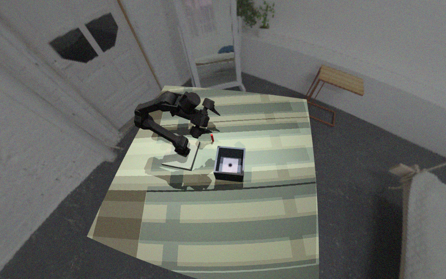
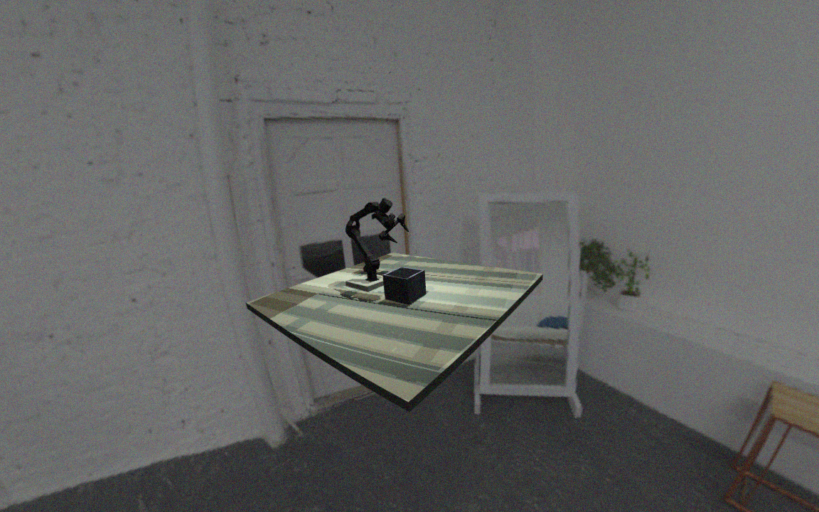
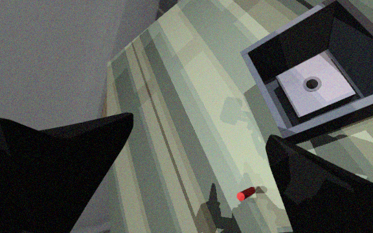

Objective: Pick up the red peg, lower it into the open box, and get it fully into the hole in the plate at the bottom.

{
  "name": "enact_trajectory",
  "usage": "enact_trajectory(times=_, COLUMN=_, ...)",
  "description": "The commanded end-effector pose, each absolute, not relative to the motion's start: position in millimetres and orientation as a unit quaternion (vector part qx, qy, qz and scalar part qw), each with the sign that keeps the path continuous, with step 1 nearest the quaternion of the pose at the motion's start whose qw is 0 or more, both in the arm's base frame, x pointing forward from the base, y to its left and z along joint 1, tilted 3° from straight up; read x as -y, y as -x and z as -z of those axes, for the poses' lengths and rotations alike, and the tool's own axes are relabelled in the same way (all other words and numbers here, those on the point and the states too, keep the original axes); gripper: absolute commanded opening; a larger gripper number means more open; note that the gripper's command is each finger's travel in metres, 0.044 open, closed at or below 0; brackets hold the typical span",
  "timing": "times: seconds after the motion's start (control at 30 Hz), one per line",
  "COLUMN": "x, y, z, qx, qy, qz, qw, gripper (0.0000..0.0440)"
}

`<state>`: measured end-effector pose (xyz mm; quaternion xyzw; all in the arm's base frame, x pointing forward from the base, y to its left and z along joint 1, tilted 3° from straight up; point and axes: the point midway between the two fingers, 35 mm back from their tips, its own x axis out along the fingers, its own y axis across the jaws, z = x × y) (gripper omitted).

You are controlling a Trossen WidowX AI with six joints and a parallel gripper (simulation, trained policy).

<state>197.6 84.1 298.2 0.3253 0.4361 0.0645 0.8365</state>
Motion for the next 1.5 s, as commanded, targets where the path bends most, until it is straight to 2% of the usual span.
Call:
enact_trajectory(times=0.0, x=-90, y=-194, z=-285, qx=-0.47, qy=-0.336, qz=-0.055, qw=0.814, gripper=0.044)
enact_trajectory(times=0.77, x=-119, y=-160, z=-209, qx=-0.651, qy=-0.386, qz=0.084, qw=0.649, gripper=0.044)
enact_trajectory(times=1.47, x=-138, y=-136, z=-157, qx=-0.687, qy=-0.388, qz=0.253, qw=0.56, gripper=0.044)
